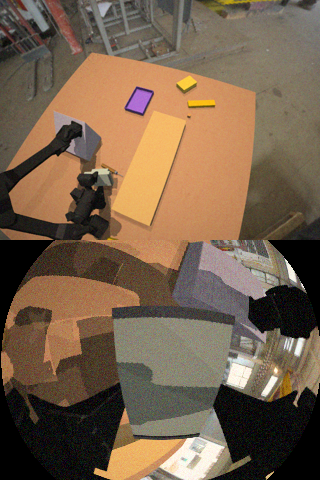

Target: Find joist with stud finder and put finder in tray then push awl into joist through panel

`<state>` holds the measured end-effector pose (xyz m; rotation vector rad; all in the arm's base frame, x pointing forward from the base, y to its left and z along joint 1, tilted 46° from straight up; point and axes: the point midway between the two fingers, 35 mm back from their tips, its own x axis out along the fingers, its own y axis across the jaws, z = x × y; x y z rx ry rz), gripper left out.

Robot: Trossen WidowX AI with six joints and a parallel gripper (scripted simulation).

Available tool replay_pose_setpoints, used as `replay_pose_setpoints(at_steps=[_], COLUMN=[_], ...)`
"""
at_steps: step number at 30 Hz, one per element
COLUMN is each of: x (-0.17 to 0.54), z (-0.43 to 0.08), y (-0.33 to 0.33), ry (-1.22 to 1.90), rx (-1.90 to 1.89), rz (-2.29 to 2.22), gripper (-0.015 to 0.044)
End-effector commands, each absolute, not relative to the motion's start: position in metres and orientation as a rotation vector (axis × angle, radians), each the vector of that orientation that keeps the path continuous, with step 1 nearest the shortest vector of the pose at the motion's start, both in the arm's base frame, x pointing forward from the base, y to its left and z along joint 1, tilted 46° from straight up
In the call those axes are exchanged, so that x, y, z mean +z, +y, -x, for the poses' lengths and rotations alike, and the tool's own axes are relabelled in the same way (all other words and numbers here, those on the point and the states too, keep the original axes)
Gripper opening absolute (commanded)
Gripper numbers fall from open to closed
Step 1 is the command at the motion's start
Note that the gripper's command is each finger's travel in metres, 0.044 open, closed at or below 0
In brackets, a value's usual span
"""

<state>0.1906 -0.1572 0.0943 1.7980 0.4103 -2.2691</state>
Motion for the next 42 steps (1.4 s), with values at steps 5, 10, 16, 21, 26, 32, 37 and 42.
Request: replay_pose_setpoints(at_steps=[5, 10, 16, 21, 26, 32, 37, 42], x=[0.082, 0.077, 0.079, 0.079, 0.079, 0.081, 0.086, 0.093], z=[-0.192, -0.194, -0.194, -0.194, -0.194, -0.194, -0.195, -0.197], y=[-0.17, -0.176, -0.174, -0.174, -0.174, -0.174, -0.175, -0.175], ry=[0.414, 0.405, 0.399, 0.399, 0.399, 0.399, 0.398, 0.398], rx=[-2.269, -2.265, -2.264, -2.264, -2.264, -2.264, -2.264, -2.263], rz=[-1.801, -1.807, -1.81, -1.81, -1.81, -1.81, -1.81, -1.81], gripper=[0.0, 0.0, 0.0079, 0.021, 0.0341, 0.044, 0.044, 0.044])
